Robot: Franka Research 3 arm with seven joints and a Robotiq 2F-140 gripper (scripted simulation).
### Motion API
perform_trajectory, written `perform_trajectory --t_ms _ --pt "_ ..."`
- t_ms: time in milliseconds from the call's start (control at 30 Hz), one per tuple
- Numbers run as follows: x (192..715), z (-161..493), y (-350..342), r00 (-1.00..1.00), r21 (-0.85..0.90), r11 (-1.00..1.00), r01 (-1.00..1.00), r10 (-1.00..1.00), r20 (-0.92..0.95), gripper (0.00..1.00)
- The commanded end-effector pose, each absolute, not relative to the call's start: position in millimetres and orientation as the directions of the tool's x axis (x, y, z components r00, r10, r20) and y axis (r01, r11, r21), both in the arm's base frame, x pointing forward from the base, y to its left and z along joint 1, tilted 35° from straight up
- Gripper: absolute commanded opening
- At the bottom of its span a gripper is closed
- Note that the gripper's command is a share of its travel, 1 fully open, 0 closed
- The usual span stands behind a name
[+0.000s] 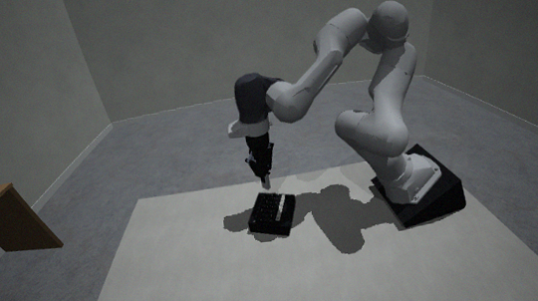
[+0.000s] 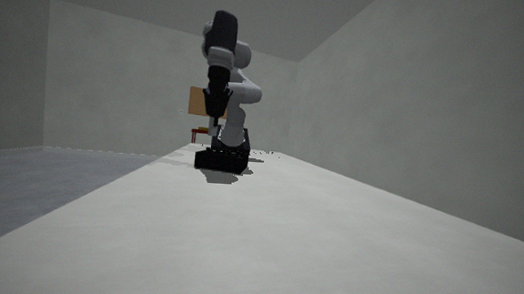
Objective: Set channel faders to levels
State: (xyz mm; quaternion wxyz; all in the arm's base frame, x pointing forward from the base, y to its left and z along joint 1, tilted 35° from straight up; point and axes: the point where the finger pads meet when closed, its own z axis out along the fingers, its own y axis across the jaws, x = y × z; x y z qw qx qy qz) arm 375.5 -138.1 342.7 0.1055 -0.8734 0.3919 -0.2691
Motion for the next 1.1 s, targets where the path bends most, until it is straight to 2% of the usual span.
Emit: perform_trajectory --t_ms 0,433,500,533,1000,1067 --pt "383 349 -133 0.351 -0.488 -0.440 -0.753 -0.897 0.267 0.00" --pt "410 345 -124 0.057 -0.524 -0.060 -0.849 -0.998 0.022 0.00" --pt "410 345 -124 0.057 -0.524 -0.060 -0.849 -0.998 0.022 0.00" --pt "410 345 -124 -0.010 -0.522 0.024 -0.852 -0.999 -0.030 0.00" --pt "410 345 -124 -0.390 -0.450 0.490 -0.746 -0.870 -0.301 0.00" --pt "410 345 -124 -0.390 -0.450 0.490 -0.746 -0.870 -0.301 0.00"
